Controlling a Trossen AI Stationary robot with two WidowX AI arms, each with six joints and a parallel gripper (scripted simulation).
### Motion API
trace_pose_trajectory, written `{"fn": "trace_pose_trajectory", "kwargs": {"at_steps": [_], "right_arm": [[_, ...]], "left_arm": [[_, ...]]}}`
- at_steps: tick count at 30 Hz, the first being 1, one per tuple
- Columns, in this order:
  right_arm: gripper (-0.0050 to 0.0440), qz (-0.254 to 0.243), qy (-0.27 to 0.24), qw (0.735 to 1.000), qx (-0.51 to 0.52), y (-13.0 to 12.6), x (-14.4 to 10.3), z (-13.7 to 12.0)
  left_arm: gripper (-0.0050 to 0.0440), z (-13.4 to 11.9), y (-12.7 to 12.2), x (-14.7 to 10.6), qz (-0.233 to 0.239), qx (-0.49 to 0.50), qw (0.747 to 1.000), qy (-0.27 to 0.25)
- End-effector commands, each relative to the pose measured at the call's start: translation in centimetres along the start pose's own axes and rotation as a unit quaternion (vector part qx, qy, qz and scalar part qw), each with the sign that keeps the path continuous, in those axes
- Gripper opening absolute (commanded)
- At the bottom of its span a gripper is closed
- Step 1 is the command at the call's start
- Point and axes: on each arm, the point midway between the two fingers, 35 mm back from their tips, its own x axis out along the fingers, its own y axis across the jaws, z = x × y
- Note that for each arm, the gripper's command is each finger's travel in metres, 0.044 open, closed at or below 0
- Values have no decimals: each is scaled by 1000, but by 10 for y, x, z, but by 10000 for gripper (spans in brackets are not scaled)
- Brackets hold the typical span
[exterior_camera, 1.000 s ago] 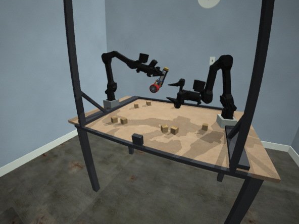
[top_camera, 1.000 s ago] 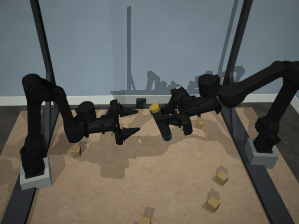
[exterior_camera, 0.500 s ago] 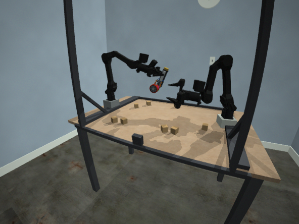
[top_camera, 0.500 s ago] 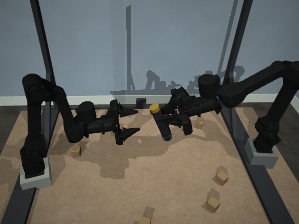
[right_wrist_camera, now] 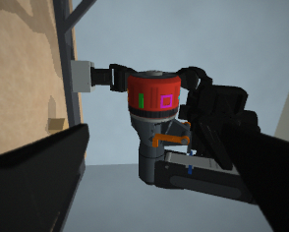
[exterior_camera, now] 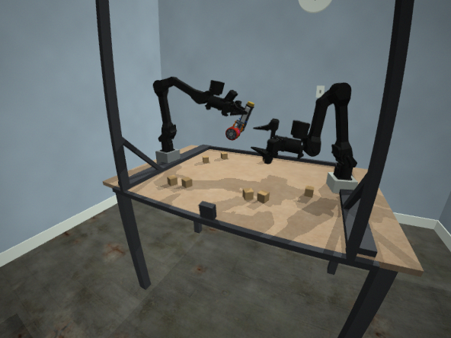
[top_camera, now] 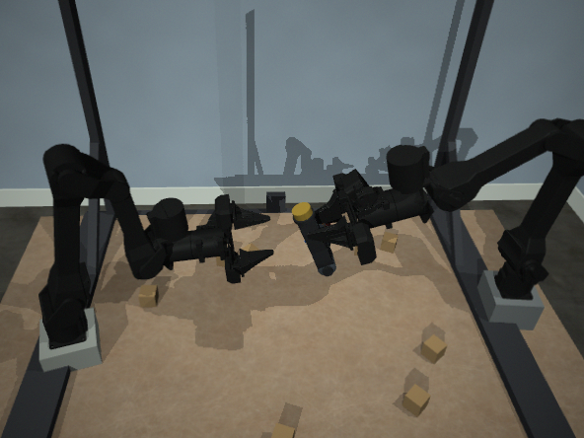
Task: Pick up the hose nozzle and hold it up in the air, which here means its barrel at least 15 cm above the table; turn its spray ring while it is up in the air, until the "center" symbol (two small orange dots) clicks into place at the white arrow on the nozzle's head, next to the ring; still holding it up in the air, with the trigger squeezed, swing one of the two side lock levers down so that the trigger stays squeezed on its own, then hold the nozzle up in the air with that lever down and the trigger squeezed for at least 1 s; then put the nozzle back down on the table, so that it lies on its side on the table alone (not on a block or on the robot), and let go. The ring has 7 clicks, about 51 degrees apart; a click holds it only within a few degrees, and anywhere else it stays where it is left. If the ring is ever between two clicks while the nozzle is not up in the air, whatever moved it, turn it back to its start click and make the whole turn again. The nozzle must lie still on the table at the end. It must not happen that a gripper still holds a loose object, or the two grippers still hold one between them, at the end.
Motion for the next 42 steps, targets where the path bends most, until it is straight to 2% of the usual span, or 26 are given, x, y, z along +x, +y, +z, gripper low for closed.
{"fn": "trace_pose_trajectory", "kwargs": {"at_steps": [1, 5, 11, 22, 42], "right_arm": [[415, -10, 3, 1000, 1, -7, 1, -1], [415, 0, 2, 1000, 6, -14, 10, 2], [415, 40, -1, 999, 9, -16, 22, 6], [415, 84, -4, 996, 13, -31, 31, 9], [415, 176, -4, 984, 17, -69, 24, 4]], "left_arm": [[165, 15, 1, -3, 1, -1, 1000, -20], [165, 15, 1, -3, 1, -1, 1000, -20], [165, 15, 1, -3, 1, -1, 1000, -20], [165, 15, 1, -3, 1, -1, 1000, -20], [165, 15, 1, -3, 1, -1, 1000, -20]]}}
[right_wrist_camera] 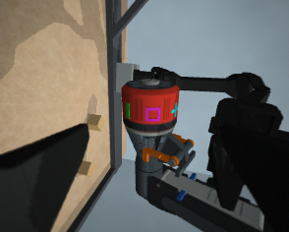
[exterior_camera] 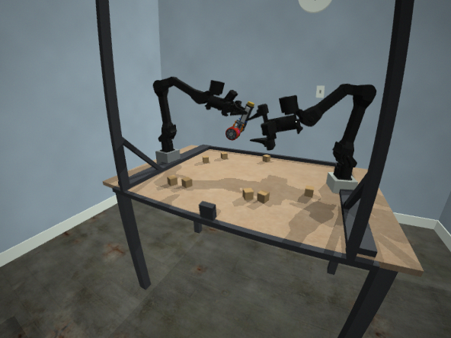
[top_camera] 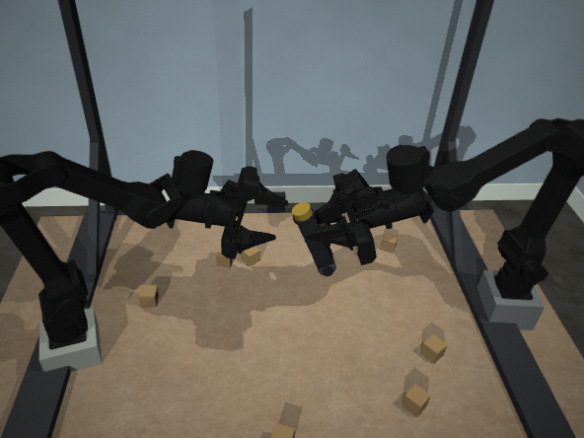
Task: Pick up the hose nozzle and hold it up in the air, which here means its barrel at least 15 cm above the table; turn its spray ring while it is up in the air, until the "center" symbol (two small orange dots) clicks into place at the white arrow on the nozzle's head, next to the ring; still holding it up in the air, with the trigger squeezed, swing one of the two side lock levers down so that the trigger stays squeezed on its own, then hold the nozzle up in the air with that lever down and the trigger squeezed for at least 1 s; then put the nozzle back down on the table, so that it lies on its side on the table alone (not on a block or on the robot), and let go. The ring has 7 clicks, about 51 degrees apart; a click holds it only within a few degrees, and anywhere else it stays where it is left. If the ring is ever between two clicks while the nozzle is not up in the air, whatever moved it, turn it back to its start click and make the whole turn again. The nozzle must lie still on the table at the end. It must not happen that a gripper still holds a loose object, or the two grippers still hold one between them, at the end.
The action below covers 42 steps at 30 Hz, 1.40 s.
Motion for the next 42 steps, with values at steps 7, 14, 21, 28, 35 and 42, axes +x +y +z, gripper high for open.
{"fn": "trace_pose_trajectory", "kwargs": {"at_steps": [7, 14, 21, 28, 35, 42], "right_arm": [[415, 41, 0, 999, 11, -30, -25, -6], [415, 38, 0, 999, 10, -29, -23, -6], [415, 30, -1, 999, 12, -33, -16, -6], [415, 34, 0, 999, 10, -29, -8, -6], [415, 37, 0, 999, 7, -26, 3, -6], [415, 39, 1, 999, 5, -24, 13, -6]], "left_arm": [[165, 15, 1, -3, 1, -1, 1000, -20], [165, 15, 1, -3, 1, -1, 1000, -20], [165, 15, 1, -3, 1, -1, 1000, -20], [165, 15, 1, -3, 1, -1, 1000, -20], [165, 15, 1, -3, 1, -1, 1000, -20], [165, 15, 1, -3, 1, -1, 1000, -20]]}}
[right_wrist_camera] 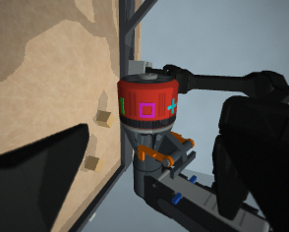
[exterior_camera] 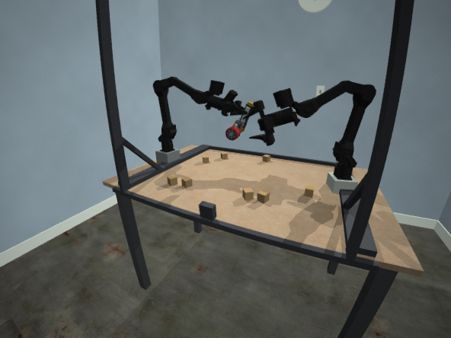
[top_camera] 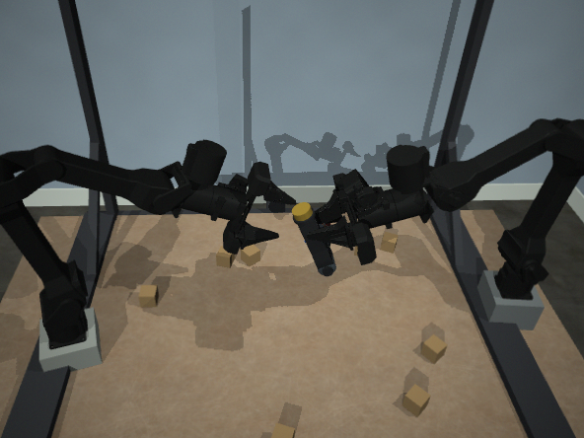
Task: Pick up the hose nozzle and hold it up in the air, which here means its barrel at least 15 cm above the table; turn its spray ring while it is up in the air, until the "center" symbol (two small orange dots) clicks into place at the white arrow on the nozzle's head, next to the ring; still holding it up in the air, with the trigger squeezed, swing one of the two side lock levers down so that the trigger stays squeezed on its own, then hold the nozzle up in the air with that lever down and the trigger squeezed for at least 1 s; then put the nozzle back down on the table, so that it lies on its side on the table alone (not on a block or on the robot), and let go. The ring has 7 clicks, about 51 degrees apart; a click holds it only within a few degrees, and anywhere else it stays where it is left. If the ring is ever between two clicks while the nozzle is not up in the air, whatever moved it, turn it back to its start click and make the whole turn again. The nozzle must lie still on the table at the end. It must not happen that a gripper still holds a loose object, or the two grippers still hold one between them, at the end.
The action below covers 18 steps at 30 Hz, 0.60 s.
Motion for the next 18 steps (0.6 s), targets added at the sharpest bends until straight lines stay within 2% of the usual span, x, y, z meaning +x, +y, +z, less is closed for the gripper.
{"fn": "trace_pose_trajectory", "kwargs": {"at_steps": [1, 18], "right_arm": [[415, -13, -2, 1000, 1, -11, 5, 0], [415, -11, -1, 1000, -1, -10, 28, 0]], "left_arm": [[165, 15, 1, -3, 1, -1, 1000, -20], [165, 15, 1, -3, 1, -1, 1000, -20]]}}
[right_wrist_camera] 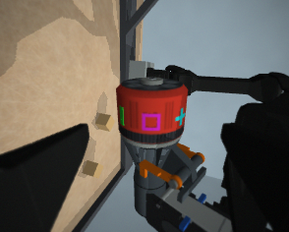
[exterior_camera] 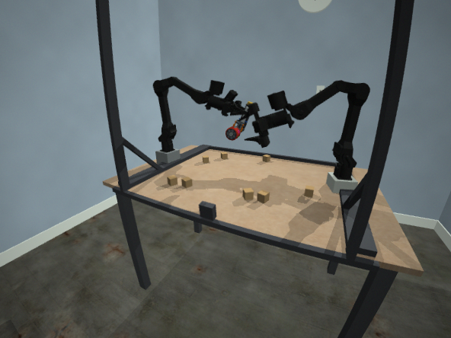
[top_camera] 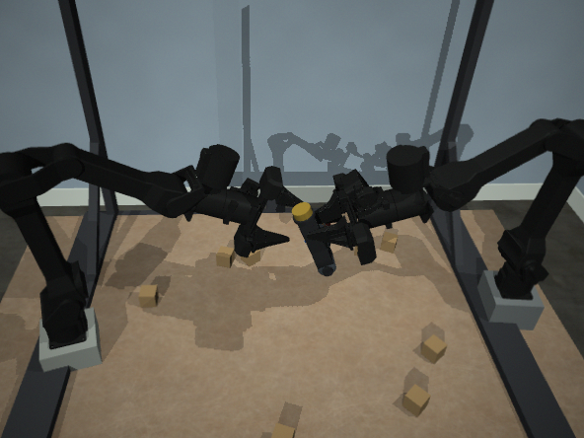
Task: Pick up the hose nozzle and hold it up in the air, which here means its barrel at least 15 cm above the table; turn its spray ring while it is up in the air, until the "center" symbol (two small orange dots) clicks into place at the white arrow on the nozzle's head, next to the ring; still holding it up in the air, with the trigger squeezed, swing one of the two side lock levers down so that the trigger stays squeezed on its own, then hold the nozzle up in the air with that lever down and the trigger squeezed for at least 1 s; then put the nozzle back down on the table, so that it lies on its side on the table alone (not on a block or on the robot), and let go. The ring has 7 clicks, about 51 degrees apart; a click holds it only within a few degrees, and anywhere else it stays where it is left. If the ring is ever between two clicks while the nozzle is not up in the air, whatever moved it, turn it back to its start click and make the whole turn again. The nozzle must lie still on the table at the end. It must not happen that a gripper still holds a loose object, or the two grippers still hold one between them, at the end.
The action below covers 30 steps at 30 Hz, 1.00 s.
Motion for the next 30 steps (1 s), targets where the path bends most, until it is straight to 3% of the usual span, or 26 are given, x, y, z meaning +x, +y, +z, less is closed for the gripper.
{"fn": "trace_pose_trajectory", "kwargs": {"at_steps": [1, 30], "right_arm": [[415, -14, -2, 1000, 2, -12, 3, 0], [415, -13, -2, 1000, 0, -12, 43, 0]], "left_arm": [[165, 15, 1, -3, 1, -1, 1000, -20], [165, 15, 1, -3, 1, -1, 1000, -20]]}}
